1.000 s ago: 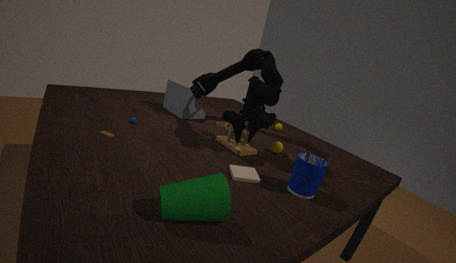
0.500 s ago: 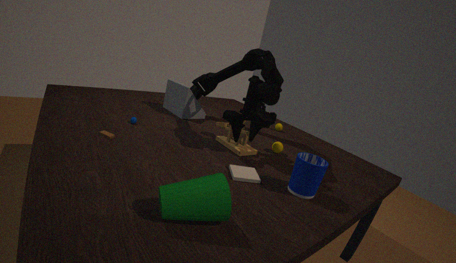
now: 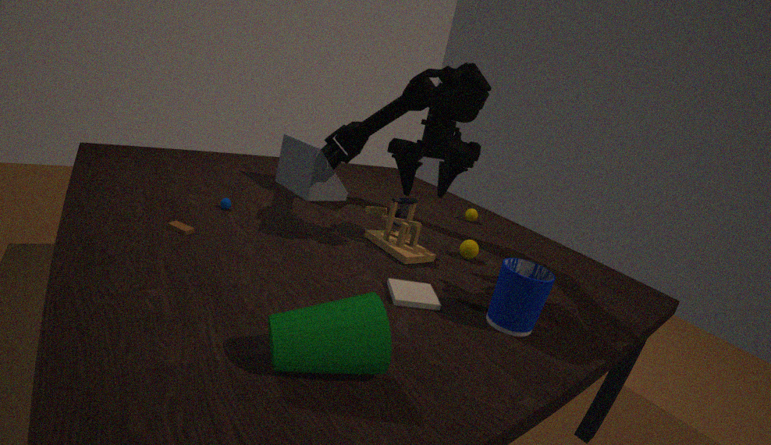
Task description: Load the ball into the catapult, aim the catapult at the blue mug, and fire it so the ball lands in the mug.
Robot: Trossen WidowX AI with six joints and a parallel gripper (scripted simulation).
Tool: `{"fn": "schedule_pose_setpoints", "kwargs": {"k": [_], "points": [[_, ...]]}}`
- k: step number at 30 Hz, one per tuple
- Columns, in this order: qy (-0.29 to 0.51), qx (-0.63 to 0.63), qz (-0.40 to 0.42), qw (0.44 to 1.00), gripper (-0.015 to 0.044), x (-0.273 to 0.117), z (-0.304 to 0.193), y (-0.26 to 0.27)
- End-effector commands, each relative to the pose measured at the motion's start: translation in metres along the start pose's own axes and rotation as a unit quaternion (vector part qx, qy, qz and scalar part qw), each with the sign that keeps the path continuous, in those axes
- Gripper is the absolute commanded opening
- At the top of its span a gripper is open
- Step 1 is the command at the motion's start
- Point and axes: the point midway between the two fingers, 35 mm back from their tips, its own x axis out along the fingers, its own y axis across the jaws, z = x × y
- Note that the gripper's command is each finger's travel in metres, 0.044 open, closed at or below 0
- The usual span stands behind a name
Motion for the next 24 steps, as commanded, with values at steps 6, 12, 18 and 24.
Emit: {"fn": "schedule_pose_setpoints", "kwargs": {"k": [6,12,18,24], "points": [[0.013,0.002,0.004,1.0,0.044,0.007,-0.005,0.0],[0.013,0.002,0.005,1.0,0.044,0.046,-0.006,0.001],[0.013,0.002,0.005,1.0,0.044,0.049,-0.006,0.001],[0.013,0.002,0.005,1.0,0.044,0.059,-0.006,0.001]]}}
